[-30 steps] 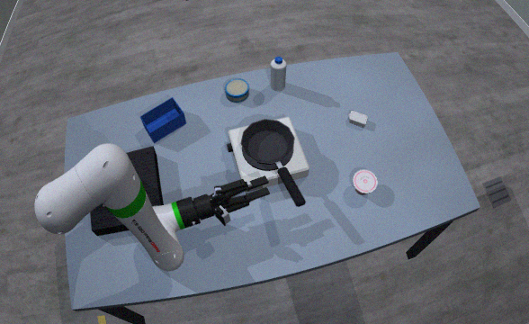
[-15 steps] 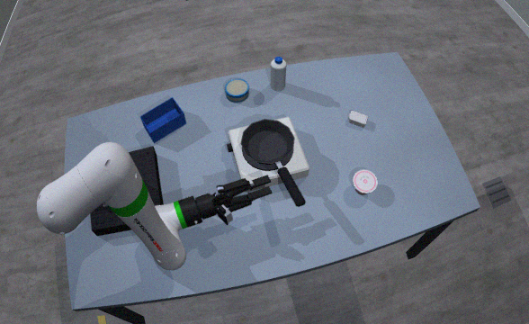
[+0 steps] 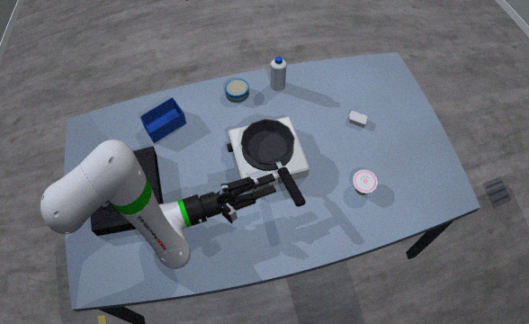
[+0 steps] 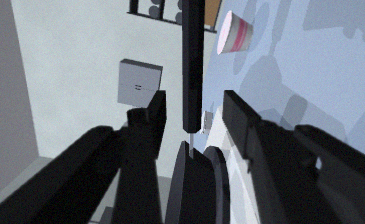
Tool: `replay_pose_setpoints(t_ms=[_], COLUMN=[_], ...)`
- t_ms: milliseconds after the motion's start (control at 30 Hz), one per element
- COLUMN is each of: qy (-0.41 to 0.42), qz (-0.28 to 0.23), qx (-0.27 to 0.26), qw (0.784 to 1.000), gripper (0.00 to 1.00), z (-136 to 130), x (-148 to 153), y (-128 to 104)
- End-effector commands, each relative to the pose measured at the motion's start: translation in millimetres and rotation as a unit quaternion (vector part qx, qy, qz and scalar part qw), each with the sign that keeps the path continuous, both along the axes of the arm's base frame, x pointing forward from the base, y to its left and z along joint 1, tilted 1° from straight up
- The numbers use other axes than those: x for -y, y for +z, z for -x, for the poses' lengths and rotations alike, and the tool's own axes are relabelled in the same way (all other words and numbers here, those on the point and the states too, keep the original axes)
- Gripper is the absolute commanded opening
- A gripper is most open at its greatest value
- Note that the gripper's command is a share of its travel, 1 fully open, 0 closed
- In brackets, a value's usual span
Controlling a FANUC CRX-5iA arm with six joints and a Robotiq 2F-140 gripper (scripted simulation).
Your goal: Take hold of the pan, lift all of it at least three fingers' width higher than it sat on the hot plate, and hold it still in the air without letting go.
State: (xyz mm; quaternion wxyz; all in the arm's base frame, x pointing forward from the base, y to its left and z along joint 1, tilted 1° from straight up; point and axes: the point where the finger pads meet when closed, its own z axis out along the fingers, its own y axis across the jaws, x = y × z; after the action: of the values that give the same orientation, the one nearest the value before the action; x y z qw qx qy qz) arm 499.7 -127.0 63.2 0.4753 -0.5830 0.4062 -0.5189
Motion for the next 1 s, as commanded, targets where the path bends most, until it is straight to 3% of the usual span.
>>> replay_pose_setpoints(t_ms=[0,967], qy=[0.0,0.0], qz=[0.0,0.0], qx=[0.0,0.0], qw=[1.0,1.0], gripper=[0.41,0.41], z=[-5.6,-45.3], x=[-0.6,-5.9], y=[0.5,0.1])
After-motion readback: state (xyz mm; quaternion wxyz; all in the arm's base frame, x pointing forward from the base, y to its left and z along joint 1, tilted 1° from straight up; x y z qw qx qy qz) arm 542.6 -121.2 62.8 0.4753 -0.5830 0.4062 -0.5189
